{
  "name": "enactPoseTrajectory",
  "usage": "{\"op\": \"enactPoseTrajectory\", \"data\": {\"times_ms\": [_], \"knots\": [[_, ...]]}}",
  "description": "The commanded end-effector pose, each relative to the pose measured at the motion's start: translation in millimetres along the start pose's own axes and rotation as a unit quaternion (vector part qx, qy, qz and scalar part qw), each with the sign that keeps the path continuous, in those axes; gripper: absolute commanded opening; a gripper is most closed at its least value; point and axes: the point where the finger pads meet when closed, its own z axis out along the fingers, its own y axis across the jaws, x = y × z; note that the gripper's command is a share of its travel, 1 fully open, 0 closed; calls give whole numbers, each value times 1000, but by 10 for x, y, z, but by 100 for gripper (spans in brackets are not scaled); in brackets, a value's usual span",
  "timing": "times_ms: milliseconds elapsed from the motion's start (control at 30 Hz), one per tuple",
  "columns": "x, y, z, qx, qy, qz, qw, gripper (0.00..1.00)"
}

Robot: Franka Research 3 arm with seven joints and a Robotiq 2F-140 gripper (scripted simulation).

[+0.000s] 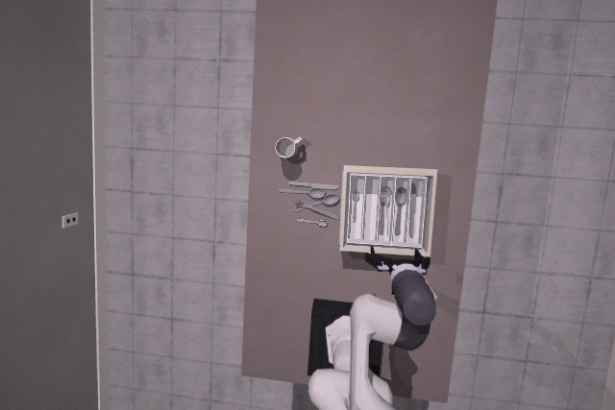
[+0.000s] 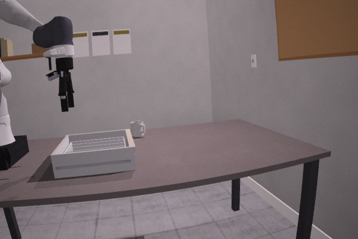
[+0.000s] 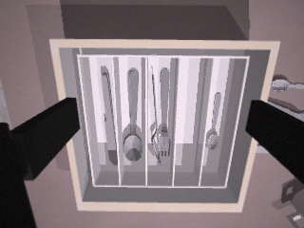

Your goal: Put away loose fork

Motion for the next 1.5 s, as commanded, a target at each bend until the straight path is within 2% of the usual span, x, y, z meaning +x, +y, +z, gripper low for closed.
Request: {"op": "enactPoseTrajectory", "data": {"times_ms": [0, 200, 267, 333, 600, 667, 700, 933, 1167, 1467], "knots": [[-15, -6, -4, 1, -2, 4, 1000, 100], [-15, -6, -4, 1, -2, 4, 1000, 100], [-59, 91, 18, 2, -2, 4, 1000, 100], [-187, 426, 96, 6, -2, 5, 1000, 100], [-359, 1275, 304, 10, -5, 6, 1000, 100], [-359, 1275, 304, 10, -5, 6, 1000, 100], [-373, 1561, 378, 10, -5, 6, 1000, 100], [-310, 2303, 576, 7, -5, 7, 1000, 100], [-89, 3075, 791, 0, -2, 9, 1000, 100], [-76, 3108, 801, 0, -2, 9, 1000, 100]]}}
